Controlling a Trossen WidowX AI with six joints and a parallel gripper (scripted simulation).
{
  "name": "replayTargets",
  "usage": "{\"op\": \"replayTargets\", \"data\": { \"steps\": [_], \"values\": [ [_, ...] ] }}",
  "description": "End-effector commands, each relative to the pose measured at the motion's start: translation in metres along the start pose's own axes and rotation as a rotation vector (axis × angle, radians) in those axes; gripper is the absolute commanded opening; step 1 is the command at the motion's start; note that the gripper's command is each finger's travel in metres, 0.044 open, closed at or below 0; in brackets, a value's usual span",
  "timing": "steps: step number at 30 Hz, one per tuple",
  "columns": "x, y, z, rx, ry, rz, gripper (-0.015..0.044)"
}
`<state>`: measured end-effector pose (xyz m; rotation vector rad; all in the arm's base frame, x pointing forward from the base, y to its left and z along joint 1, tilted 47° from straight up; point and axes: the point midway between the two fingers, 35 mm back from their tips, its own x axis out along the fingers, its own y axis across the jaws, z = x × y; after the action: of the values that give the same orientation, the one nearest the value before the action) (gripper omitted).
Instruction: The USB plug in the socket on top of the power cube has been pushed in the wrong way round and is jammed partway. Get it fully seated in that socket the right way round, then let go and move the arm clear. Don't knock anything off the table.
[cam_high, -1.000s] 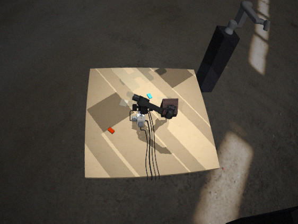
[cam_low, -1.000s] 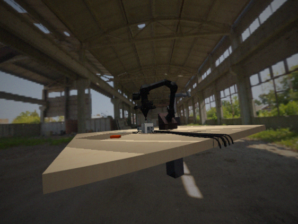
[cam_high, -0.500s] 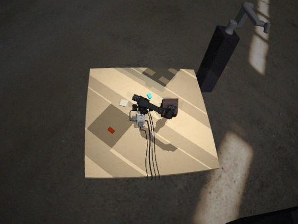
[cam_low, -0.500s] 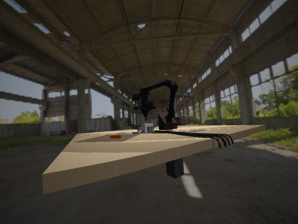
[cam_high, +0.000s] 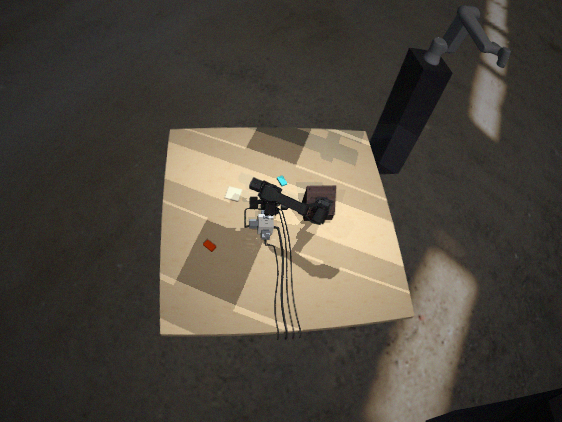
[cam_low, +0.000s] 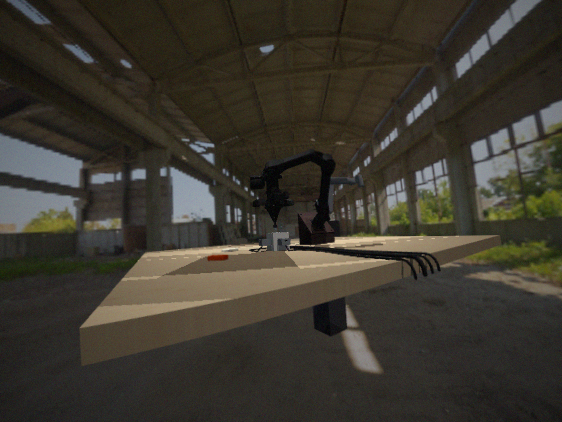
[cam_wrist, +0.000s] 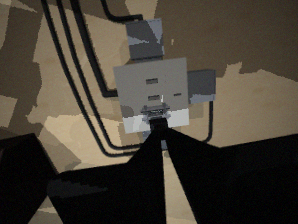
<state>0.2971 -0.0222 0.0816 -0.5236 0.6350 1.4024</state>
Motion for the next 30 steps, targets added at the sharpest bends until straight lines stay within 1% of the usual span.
{"op": "replayTargets", "data": {
  "steps": [1, 30],
  "values": [
    [0.0005, -0.0002, 0.0006, 0.005, -0.003, -0.003, 0.0000],
    [0.0039, -0.0005, 0.0009, 0.010, -0.003, -0.003, 0.0000]
  ]
}}
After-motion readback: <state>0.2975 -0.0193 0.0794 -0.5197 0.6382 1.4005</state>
